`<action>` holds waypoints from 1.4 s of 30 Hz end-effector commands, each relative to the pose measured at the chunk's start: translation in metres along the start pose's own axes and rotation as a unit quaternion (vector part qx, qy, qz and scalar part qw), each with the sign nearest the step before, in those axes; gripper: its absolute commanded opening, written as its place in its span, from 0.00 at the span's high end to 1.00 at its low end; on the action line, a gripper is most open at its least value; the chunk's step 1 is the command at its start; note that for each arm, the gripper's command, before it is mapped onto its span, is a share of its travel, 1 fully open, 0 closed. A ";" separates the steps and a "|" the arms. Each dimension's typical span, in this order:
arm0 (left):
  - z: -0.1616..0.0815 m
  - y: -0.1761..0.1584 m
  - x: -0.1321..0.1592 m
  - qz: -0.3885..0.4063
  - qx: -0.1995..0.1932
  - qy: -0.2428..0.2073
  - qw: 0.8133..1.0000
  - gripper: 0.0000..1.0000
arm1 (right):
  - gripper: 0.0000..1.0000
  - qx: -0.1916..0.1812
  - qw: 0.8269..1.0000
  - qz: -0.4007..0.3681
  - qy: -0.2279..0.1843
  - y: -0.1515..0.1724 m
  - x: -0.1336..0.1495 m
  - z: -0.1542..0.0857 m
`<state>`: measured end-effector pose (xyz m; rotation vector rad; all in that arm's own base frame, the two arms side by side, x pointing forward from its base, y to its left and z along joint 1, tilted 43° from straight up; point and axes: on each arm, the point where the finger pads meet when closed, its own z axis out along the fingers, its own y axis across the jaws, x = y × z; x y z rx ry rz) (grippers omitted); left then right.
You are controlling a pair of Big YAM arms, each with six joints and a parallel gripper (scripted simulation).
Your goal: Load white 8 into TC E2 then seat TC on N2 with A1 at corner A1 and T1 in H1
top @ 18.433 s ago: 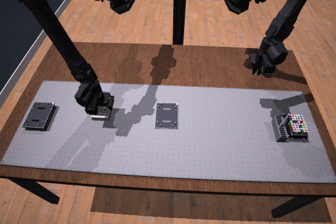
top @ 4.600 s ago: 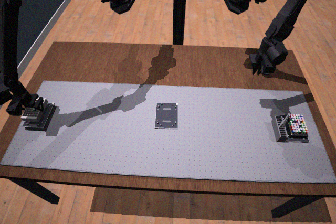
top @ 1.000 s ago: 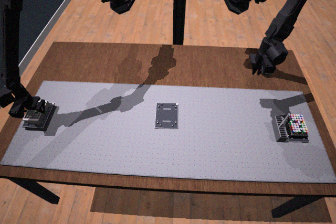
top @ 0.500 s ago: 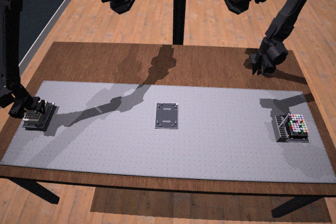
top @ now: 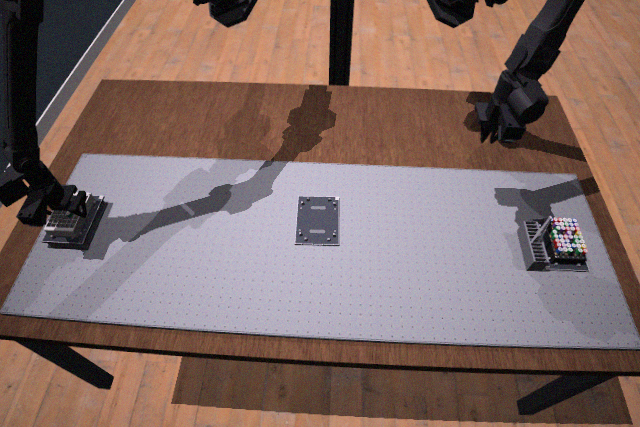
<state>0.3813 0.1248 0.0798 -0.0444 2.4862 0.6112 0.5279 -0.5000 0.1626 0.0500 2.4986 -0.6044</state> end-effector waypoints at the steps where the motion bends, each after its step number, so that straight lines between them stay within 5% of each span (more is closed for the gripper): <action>1: -0.001 0.003 -0.005 -0.007 -0.003 -0.005 1.000 0.76 | 1.00 0.012 1.000 0.000 -0.018 -0.010 -0.022 -0.001; 30: -0.001 0.003 -0.005 -0.007 -0.003 -0.005 1.000 0.76 | 1.00 0.011 1.000 0.000 -0.017 -0.009 -0.022 0.004; 31: -0.001 0.003 -0.005 -0.007 -0.003 -0.005 1.000 0.76 | 0.00 0.011 1.000 0.000 -0.017 -0.009 -0.022 0.004; 42: -0.001 0.003 -0.005 -0.007 -0.003 -0.005 1.000 0.76 | 0.00 0.012 1.000 0.000 -0.019 -0.010 -0.023 0.002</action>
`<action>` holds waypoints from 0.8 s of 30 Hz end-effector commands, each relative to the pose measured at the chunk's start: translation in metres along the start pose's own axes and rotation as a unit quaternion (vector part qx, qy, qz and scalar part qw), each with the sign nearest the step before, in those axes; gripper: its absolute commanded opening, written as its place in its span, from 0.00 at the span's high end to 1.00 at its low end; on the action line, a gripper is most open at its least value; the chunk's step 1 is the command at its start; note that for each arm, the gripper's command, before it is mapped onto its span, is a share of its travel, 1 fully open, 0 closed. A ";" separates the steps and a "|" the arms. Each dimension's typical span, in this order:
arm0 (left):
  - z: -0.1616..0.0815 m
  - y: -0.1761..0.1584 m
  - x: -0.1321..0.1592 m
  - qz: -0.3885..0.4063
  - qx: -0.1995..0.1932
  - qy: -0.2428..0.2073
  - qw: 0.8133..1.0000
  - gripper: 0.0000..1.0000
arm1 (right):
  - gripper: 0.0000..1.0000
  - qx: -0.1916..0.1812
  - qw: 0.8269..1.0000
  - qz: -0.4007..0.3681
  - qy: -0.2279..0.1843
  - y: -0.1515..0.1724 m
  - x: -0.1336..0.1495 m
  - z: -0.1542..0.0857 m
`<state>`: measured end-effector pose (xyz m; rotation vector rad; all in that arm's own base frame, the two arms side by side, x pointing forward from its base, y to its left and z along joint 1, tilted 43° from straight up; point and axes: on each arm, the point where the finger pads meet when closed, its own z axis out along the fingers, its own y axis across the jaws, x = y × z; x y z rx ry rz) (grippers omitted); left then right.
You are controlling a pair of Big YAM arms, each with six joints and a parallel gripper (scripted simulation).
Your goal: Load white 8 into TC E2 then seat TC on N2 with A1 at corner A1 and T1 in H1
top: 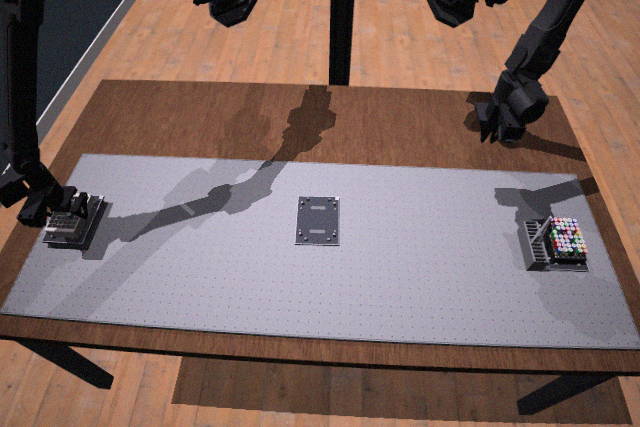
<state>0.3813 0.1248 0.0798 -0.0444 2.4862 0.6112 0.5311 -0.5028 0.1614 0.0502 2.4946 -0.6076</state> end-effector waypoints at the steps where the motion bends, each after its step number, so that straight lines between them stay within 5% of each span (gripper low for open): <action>1: -0.001 0.003 -0.005 -0.007 -0.003 -0.005 1.000 0.76 | 0.00 0.011 1.000 0.000 -0.017 -0.009 -0.022 -0.002; 9: -0.001 0.003 -0.005 -0.007 -0.003 -0.005 1.000 0.76 | 0.00 0.011 1.000 0.000 -0.017 -0.009 -0.022 -0.002; 10: -0.001 0.003 -0.005 -0.007 -0.003 -0.005 1.000 0.76 | 0.00 0.020 0.999 -0.001 -0.027 -0.017 -0.032 -0.022; 13: -0.001 0.003 -0.005 -0.007 -0.003 -0.005 1.000 0.76 | 0.00 0.021 0.999 -0.001 -0.029 -0.019 -0.034 -0.029; 24: -0.001 0.003 -0.005 -0.007 -0.003 -0.005 1.000 0.76 | 0.00 0.009 1.000 0.000 -0.012 -0.007 -0.014 -0.040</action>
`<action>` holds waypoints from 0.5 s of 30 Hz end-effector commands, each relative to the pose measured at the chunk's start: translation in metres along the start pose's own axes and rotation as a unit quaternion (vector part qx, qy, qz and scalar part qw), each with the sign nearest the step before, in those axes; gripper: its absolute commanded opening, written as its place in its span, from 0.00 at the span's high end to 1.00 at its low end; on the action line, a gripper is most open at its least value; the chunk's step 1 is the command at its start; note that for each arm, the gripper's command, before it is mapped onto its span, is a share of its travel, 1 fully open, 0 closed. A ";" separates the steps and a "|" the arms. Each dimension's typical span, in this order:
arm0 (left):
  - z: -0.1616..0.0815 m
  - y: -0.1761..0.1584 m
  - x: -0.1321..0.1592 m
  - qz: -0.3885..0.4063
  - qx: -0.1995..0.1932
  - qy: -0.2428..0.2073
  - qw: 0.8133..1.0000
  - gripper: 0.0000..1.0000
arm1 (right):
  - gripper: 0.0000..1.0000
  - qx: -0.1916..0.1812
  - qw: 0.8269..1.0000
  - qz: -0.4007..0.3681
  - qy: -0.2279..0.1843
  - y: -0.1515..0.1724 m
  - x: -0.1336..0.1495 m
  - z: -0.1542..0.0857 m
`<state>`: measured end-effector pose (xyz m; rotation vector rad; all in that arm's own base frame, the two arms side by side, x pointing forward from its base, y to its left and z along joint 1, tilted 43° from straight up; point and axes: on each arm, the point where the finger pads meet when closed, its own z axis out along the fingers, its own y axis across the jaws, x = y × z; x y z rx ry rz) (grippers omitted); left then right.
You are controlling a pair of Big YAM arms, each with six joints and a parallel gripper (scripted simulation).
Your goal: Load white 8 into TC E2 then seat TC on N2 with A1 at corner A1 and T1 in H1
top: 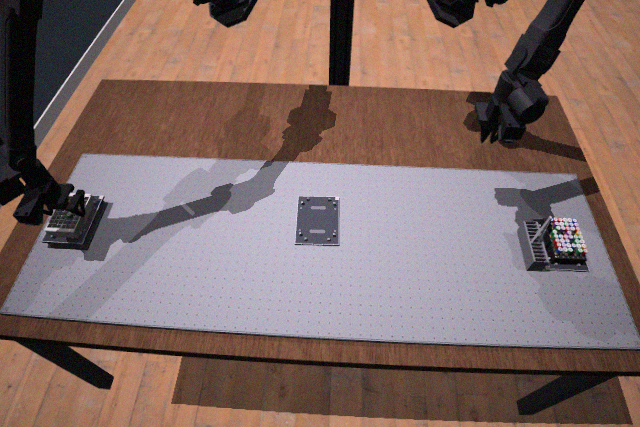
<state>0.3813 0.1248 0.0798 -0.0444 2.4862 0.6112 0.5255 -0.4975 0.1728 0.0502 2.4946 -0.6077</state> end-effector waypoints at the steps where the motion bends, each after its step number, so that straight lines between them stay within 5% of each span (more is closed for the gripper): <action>1: -0.001 0.003 -0.005 -0.007 -0.003 -0.005 1.000 0.76 | 0.00 0.009 1.000 0.000 -0.012 -0.007 -0.011 -0.028; 15: -0.001 0.003 -0.005 -0.007 -0.003 -0.005 1.000 0.76 | 0.00 0.010 1.000 0.000 -0.010 -0.009 -0.008 -0.048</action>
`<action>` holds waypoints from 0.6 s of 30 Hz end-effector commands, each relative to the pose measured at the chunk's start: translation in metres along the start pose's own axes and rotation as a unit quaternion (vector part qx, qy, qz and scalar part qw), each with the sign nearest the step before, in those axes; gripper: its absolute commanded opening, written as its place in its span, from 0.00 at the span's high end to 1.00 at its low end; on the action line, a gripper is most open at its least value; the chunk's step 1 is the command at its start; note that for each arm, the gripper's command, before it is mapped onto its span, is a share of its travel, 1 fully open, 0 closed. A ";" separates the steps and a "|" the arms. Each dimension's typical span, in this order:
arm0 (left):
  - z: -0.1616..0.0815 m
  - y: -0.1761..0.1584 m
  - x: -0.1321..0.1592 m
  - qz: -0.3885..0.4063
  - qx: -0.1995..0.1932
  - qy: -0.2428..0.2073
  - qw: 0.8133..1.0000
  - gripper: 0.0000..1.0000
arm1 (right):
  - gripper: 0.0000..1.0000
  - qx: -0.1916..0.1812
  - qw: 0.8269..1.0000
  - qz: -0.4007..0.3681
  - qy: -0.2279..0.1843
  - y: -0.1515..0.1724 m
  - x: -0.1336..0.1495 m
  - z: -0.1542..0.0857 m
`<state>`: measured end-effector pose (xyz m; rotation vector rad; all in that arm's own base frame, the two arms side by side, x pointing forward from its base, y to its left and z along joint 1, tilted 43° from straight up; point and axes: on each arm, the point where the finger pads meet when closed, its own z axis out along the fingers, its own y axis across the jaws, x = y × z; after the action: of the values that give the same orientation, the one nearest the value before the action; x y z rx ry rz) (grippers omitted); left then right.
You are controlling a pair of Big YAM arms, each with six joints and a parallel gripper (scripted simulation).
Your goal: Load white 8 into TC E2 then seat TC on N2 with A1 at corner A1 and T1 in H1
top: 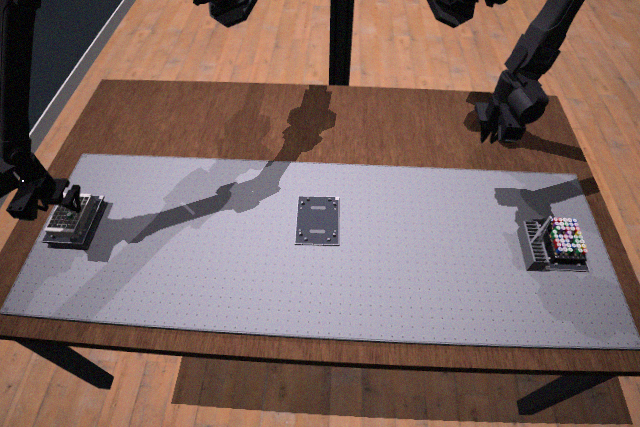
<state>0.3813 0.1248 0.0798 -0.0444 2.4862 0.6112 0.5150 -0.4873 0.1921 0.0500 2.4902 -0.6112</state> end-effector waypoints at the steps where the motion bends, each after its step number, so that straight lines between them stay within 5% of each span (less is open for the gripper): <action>1: -0.001 0.003 -0.005 -0.007 -0.003 -0.005 1.000 0.76 | 0.00 0.009 1.000 0.000 -0.008 -0.009 -0.005 -0.025; 18: -0.001 0.003 -0.005 -0.007 -0.003 -0.005 1.000 0.76 | 0.00 0.010 1.000 -0.001 -0.012 -0.009 -0.010 -0.019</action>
<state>0.3813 0.1248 0.0798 -0.0444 2.4862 0.6112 0.5111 -0.4835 0.2003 0.0496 2.4853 -0.6150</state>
